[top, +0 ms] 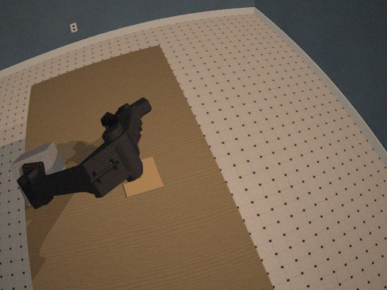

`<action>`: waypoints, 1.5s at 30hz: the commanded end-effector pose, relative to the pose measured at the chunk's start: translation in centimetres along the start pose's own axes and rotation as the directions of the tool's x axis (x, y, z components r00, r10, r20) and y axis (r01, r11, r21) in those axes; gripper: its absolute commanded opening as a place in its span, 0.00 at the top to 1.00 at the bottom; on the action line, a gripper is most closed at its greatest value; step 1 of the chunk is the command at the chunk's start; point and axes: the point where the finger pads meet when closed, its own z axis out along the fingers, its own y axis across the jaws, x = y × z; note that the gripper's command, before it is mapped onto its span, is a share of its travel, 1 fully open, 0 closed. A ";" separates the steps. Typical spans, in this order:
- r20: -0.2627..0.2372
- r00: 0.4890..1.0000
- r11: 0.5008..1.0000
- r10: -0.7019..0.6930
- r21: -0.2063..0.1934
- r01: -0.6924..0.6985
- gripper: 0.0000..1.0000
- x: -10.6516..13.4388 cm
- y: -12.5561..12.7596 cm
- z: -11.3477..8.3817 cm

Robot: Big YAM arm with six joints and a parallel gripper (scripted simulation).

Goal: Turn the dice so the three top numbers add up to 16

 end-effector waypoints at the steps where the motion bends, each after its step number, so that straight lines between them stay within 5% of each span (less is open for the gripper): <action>1: 0.003 1.000 1.000 -0.018 -0.010 0.018 0.70 -0.7 0.3 0.6; 45: -0.003 1.000 1.000 -0.009 0.000 0.009 0.70 -1.2 0.1 0.2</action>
